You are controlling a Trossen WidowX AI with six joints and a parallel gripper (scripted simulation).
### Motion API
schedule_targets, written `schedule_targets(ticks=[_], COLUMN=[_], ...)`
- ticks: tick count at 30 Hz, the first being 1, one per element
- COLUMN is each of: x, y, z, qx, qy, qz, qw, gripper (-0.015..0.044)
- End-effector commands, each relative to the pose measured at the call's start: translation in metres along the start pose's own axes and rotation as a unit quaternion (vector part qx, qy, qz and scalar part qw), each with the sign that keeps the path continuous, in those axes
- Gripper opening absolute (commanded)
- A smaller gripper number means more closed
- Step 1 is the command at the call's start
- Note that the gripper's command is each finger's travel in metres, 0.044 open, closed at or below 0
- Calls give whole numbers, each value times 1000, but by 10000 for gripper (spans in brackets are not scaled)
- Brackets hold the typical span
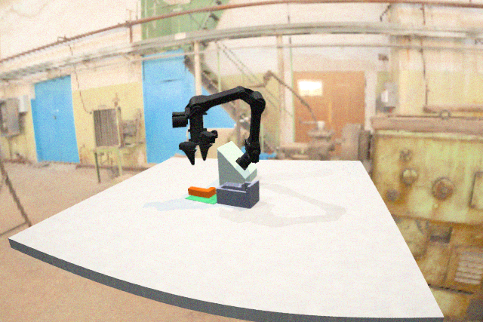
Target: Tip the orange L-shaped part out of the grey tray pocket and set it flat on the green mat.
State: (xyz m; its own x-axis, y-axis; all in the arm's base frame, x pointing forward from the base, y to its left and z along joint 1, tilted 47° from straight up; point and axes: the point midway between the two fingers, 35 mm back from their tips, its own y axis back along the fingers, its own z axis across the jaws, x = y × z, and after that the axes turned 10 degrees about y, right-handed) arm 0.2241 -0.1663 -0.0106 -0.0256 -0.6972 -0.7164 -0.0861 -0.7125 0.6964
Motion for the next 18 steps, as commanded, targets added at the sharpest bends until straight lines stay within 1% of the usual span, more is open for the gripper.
schedule_targets(ticks=[1, 3, 18], x=[-2, -1, -1], y=[10, 5, 5], z=[1, 1, 1], qx=[-6, 0, 0], qy=[4, 0, 0], qz=[0, 0, 0], qw=[1000, 1000, 1000], gripper=[400, 400, 400])
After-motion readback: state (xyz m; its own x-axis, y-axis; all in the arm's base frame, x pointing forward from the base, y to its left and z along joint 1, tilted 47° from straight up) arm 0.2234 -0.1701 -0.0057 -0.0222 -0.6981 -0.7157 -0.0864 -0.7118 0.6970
